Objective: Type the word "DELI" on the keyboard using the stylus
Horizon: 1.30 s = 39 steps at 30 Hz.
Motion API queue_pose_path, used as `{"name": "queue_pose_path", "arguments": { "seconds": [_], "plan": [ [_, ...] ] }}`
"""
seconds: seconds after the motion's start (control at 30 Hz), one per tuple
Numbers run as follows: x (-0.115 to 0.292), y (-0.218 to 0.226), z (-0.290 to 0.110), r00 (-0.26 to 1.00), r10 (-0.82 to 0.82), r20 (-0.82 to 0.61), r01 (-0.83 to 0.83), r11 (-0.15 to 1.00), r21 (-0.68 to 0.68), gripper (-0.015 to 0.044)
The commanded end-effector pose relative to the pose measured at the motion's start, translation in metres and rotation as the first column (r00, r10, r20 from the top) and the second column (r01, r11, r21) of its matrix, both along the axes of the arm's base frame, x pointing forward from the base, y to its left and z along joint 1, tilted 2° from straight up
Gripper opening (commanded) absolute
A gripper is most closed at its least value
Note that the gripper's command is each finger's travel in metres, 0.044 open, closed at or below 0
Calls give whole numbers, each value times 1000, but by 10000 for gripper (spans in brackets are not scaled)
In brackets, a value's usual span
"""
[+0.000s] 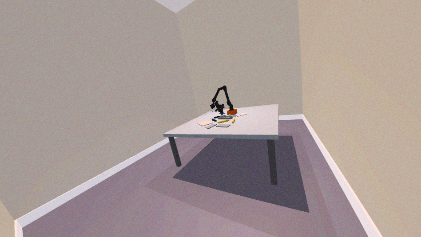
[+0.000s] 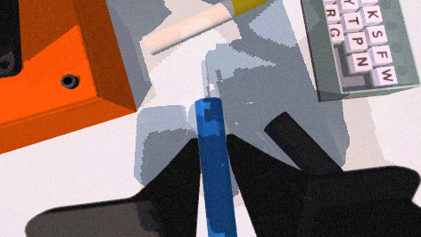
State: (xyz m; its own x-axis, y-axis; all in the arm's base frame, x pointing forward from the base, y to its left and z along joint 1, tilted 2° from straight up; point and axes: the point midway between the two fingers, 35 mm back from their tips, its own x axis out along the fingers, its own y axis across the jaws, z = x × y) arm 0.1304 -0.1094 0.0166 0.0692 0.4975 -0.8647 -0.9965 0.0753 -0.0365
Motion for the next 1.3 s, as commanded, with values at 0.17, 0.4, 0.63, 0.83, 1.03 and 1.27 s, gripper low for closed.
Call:
{"name": "queue_pose_path", "arguments": {
  "seconds": [0.17,0.4,0.63,0.83,1.03,1.27],
  "plan": [
    [0,0,11,1000,-5,1,5,1000,-3,0],
    [10,5,14,981,-170,-89,174,984,33,0],
    [21,12,18,919,-339,-200,357,933,56,0],
    [30,17,21,833,-464,-303,502,863,59,0],
    [39,24,25,719,-564,-407,632,774,43,0],
    [50,31,29,556,-645,-524,757,653,-1,0]
  ]
}}
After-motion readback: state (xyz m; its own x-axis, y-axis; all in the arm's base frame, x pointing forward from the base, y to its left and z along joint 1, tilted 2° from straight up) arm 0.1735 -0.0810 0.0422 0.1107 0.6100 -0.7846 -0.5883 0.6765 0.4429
